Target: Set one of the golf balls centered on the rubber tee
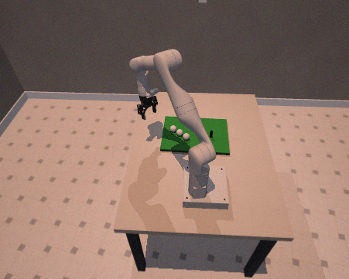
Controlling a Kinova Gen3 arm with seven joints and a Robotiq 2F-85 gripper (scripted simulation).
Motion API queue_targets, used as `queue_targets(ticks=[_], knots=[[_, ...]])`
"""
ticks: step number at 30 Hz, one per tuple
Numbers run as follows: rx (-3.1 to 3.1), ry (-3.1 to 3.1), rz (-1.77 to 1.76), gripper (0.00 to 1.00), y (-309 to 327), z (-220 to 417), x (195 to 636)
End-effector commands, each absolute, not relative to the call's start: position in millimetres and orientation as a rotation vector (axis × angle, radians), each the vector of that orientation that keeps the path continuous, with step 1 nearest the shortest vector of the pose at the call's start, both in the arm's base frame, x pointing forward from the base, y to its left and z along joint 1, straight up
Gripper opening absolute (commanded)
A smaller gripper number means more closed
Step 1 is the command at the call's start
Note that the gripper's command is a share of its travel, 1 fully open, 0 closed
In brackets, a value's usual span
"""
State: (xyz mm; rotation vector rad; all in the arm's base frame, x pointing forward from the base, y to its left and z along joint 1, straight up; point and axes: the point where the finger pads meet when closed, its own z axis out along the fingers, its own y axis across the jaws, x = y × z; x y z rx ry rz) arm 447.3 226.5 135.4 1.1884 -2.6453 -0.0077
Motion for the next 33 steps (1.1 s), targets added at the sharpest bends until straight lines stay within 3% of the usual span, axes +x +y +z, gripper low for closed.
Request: queue_targets(ticks=[1,13,33], knots=[[1.183,-2.696,-0.014,1.00,194,130,456],[1.199,-2.857,-0.010,1.00,83,93,451],[1.179,-2.917,0.008,1.00,47,84,439]])
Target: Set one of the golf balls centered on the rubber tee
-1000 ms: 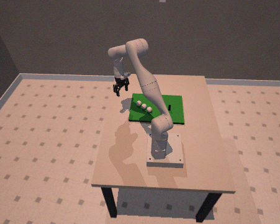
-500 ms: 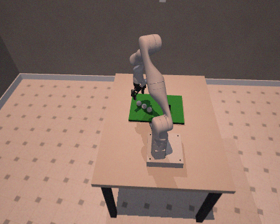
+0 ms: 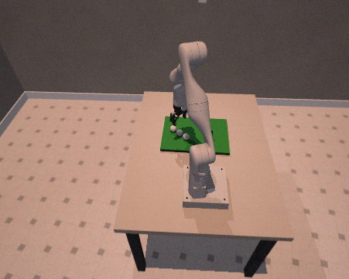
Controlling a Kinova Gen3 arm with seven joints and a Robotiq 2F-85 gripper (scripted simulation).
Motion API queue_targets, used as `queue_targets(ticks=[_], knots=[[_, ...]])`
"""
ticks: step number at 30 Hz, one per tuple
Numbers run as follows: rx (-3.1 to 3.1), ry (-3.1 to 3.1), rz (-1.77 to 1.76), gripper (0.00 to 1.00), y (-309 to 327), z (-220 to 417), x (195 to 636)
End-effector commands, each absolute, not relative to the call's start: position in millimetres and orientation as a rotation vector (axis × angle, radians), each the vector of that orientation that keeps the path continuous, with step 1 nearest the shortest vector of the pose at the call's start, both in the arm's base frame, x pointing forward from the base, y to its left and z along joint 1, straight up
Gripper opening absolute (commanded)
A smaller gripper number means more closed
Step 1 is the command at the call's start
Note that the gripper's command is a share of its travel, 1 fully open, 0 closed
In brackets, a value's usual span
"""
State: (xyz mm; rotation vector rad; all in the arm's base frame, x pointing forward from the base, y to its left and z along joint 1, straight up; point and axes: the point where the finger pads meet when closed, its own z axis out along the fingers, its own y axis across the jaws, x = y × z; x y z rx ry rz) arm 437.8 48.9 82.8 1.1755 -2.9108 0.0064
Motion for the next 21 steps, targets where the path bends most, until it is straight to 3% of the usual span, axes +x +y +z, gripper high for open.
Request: queue_targets(ticks=[1,21], knots=[[1.179,-2.917,0.008,1.00,47,84,439],[1.180,-2.914,0.001,1.00,47,4,437]])
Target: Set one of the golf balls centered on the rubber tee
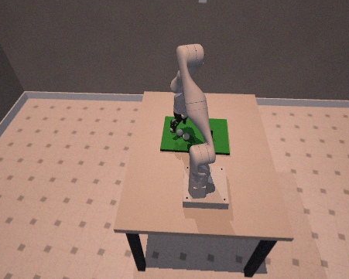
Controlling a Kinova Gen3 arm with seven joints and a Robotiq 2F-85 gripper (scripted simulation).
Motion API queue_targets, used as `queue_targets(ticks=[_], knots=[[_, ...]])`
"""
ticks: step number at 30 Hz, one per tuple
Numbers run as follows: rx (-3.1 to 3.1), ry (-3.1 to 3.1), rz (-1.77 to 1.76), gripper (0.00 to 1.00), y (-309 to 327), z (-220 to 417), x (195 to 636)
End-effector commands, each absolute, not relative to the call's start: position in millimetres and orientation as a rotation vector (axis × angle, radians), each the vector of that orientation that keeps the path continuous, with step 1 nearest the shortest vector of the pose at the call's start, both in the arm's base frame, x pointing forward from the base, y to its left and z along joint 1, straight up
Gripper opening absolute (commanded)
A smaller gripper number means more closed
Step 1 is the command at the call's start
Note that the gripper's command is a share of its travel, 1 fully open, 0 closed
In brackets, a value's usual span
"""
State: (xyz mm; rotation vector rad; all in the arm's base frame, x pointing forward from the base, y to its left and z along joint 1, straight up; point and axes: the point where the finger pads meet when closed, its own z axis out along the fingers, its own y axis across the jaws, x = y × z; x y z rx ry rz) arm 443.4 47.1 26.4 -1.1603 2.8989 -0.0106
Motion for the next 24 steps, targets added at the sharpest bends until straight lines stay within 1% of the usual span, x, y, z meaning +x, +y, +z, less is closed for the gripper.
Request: queue_targets(ticks=[1,6,20,21,24], knots=[[-1.178,2.910,0.000,1.00,47,-1,437],[-1.178,2.910,0.000,1.00,47,-16,436],[-1.179,2.913,0.001,1.00,47,-16,435],[-1.179,2.913,0.001,0.00,47,-16,435],[-1.179,2.913,0.001,0.00,47,-16,435]])
